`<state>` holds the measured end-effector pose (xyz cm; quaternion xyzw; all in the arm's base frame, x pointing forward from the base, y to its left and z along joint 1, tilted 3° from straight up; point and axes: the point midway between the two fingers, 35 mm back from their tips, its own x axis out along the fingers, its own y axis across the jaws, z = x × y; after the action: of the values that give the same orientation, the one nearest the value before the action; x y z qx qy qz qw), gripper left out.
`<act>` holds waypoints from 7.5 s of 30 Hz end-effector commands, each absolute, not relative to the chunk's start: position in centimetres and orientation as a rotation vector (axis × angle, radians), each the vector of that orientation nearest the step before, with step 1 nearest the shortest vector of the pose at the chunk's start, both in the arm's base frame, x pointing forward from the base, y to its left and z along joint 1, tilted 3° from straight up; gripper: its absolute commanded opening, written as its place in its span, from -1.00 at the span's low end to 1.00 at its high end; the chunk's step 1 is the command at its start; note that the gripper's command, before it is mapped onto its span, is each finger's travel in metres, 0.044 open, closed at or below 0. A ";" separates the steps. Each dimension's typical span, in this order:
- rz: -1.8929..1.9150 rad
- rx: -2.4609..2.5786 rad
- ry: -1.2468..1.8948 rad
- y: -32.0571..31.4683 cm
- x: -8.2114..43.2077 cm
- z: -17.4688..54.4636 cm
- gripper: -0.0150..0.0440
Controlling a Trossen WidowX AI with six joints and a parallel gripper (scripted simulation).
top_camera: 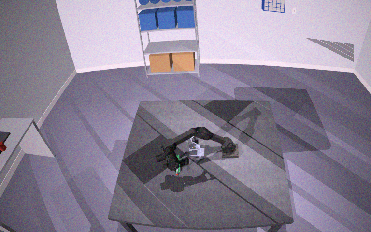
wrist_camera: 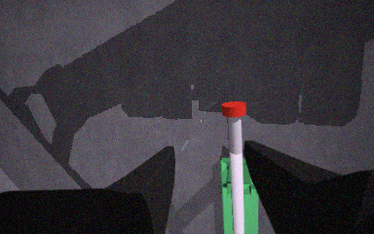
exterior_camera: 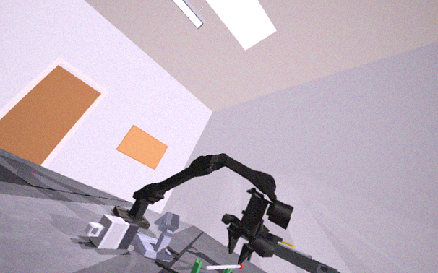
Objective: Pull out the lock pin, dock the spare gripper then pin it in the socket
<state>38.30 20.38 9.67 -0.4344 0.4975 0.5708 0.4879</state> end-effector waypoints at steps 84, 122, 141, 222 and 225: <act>1.233 -1.204 1.067 14.2 39.6 5.6 0.12; 1.241 -1.195 1.081 14.2 39.2 7.0 -0.49; 1.264 -1.188 1.115 13.9 38.3 7.8 -0.49; 1.259 -1.190 1.120 8.3 39.9 5.4 -0.49; 1.253 -1.189 1.117 8.3 40.0 5.8 -0.49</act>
<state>39.99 8.30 5.77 -0.4950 0.4652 0.5217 0.5162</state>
